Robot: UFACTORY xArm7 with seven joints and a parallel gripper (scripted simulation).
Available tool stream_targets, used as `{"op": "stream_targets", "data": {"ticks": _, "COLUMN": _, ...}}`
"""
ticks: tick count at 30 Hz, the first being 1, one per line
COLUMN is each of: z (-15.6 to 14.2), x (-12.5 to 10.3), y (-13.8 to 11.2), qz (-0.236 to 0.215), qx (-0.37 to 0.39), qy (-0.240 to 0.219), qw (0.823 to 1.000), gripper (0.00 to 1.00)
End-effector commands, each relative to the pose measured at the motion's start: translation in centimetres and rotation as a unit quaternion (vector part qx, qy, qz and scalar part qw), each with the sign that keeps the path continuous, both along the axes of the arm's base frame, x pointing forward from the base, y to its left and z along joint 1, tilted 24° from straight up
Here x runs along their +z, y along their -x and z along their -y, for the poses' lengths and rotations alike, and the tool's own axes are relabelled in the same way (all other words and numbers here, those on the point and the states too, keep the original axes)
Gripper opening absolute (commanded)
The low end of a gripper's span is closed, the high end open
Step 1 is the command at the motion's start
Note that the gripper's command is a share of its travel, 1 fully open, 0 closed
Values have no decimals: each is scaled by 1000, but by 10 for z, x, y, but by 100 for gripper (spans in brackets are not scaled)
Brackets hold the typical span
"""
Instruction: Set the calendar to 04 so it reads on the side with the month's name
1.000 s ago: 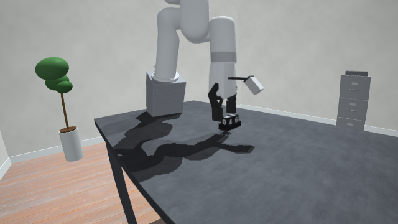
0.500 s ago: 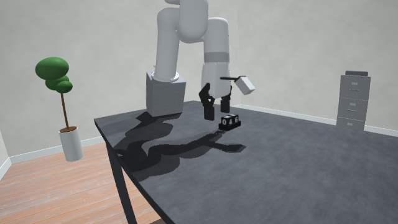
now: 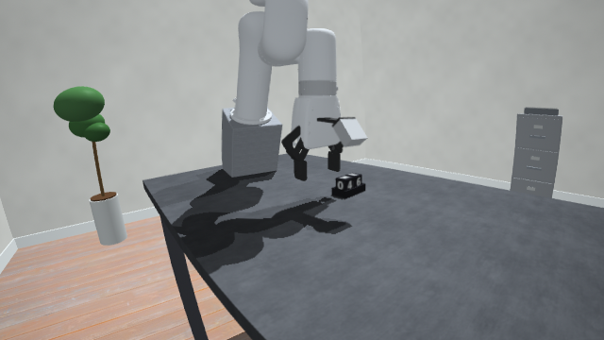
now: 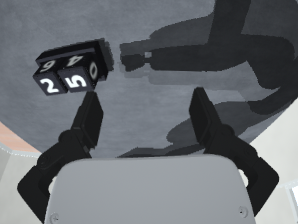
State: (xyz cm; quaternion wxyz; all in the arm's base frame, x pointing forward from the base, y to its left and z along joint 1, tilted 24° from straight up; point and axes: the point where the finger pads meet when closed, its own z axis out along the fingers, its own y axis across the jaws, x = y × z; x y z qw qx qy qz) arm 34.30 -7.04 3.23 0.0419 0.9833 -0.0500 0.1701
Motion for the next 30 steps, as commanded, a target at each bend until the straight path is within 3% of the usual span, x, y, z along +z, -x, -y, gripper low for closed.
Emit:
{"op": "stream_targets", "data": {"ticks": 1, "z": 0, "x": 0, "y": 1, "qz": 39, "qx": -37, "qy": -1, "qw": 999, "gripper": 100}}
{"op": "stream_targets", "data": {"ticks": 5, "z": 1, "x": -2, "y": 4, "qz": 48, "qx": -116, "qy": -33, "qw": 992, "gripper": 100}}
{"op": "stream_targets", "data": {"ticks": 10, "z": 6, "x": -10, "y": 24, "qz": 48, "qx": -121, "qy": -35, "qw": 991, "gripper": 100}}
{"op": "stream_targets", "data": {"ticks": 15, "z": 7, "x": -10, "y": 26, "qz": 48, "qx": -122, "qy": -35, "qw": 991, "gripper": 100}}
{"op": "stream_targets", "data": {"ticks": 23, "z": 8, "x": -12, "y": 30, "qz": 61, "qx": -240, "qy": -81, "qw": 965, "gripper": 100}}
{"op": "stream_targets", "data": {"ticks": 26, "z": 12, "x": -19, "y": 47, "qz": 61, "qx": -240, "qy": -81, "qw": 965, "gripper": 100}}
{"op": "stream_targets", "data": {"ticks": 30, "z": 13, "x": -20, "y": 51, "qz": 61, "qx": -240, "qy": -81, "qw": 965, "gripper": 100}}
